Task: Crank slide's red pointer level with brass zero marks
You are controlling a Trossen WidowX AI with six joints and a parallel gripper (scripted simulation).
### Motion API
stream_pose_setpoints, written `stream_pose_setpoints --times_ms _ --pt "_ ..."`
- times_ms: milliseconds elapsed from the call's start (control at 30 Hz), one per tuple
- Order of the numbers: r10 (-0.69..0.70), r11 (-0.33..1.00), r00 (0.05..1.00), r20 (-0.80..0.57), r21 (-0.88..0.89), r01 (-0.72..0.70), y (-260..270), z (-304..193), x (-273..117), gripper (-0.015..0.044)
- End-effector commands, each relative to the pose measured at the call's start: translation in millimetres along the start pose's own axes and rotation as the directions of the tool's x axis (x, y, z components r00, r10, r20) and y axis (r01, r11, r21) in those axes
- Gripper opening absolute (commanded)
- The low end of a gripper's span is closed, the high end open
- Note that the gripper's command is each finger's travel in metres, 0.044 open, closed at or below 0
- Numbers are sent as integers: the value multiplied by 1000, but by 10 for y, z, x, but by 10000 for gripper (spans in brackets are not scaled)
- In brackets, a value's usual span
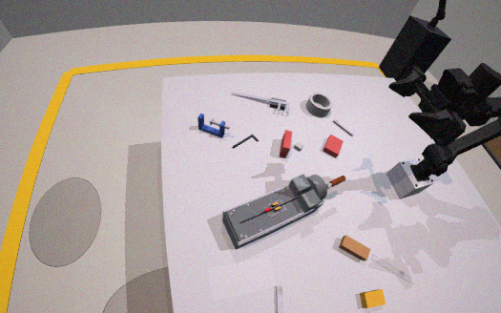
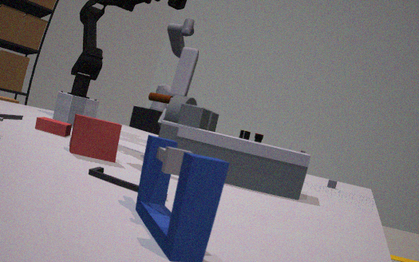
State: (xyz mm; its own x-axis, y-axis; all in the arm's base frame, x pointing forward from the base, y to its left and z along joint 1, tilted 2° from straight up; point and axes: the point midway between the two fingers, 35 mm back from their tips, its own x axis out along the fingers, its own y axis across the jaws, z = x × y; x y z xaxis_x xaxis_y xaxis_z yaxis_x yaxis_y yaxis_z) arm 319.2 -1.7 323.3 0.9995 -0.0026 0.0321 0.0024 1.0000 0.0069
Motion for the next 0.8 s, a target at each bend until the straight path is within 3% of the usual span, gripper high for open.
stream_pose_setpoints --times_ms 0,767 --pt "1 1000 1000 -3 -1 -1 1 -3 7 426" --pt "83 995 909 -409 -9 -95 267 -587 956 440"
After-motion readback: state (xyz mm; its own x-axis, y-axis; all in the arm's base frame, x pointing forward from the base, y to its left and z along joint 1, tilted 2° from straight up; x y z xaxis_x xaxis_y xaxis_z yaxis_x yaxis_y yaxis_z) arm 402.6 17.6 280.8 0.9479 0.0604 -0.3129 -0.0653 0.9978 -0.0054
